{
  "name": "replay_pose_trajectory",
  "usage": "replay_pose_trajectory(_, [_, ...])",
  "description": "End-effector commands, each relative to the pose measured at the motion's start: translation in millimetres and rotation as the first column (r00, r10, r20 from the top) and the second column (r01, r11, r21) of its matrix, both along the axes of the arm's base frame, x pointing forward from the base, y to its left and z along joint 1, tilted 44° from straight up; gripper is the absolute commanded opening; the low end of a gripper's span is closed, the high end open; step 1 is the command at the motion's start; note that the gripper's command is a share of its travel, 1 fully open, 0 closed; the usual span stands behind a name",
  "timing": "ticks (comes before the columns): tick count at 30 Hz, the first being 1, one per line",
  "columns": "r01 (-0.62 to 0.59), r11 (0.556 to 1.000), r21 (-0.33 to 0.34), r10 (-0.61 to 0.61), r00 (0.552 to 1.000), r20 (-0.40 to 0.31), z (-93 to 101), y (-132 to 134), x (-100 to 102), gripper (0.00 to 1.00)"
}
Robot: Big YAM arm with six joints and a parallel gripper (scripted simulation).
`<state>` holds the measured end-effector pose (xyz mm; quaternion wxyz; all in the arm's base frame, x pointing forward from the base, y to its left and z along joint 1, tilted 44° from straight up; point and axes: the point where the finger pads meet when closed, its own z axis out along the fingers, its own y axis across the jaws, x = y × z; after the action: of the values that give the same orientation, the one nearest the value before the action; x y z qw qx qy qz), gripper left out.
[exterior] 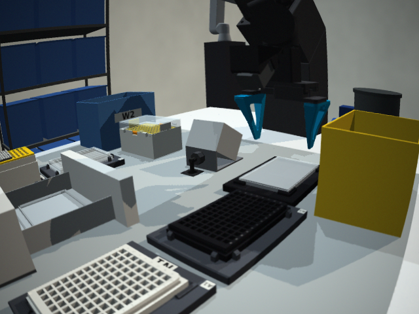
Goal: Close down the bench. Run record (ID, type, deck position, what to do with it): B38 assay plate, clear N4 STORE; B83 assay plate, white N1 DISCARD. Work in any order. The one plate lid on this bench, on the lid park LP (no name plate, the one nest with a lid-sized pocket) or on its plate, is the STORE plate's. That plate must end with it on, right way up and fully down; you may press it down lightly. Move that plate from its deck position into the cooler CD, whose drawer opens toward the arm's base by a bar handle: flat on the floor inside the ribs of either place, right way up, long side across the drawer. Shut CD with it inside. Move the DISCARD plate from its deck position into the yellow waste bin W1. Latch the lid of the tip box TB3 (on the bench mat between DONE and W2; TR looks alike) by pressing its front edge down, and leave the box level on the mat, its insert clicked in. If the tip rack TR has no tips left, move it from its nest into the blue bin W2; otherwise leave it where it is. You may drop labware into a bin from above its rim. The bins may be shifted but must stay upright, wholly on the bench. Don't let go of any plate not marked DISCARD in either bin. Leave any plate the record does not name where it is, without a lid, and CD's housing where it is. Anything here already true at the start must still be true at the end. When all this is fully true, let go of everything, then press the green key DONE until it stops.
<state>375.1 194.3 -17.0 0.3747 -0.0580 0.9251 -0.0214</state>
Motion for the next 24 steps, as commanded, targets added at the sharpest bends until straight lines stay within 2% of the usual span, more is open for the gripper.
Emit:
replay_pose_trajectory(1, [0.000,1.000,-0.006,0.000,1.000,0.001,-5.0,-2.1,6.9,1.00])
replay_pose_trajectory(12, [0.000,1.000,-0.006,0.000,1.000,0.001,-15.9,-2.5,16.8,1.00])
replay_pose_trajectory(15, [-0.009,1.000,-0.011,0.009,1.000,-0.006,-19.2,-1.4,12.5,1.00])
replay_pose_trajectory(17, [0.000,1.000,-0.006,0.000,1.000,0.001,-18.9,-2.5,19.5,1.00])
replay_pose_trajectory(24, [0.000,1.000,-0.007,0.000,1.000,0.000,-25.9,-2.9,25.6,1.00])
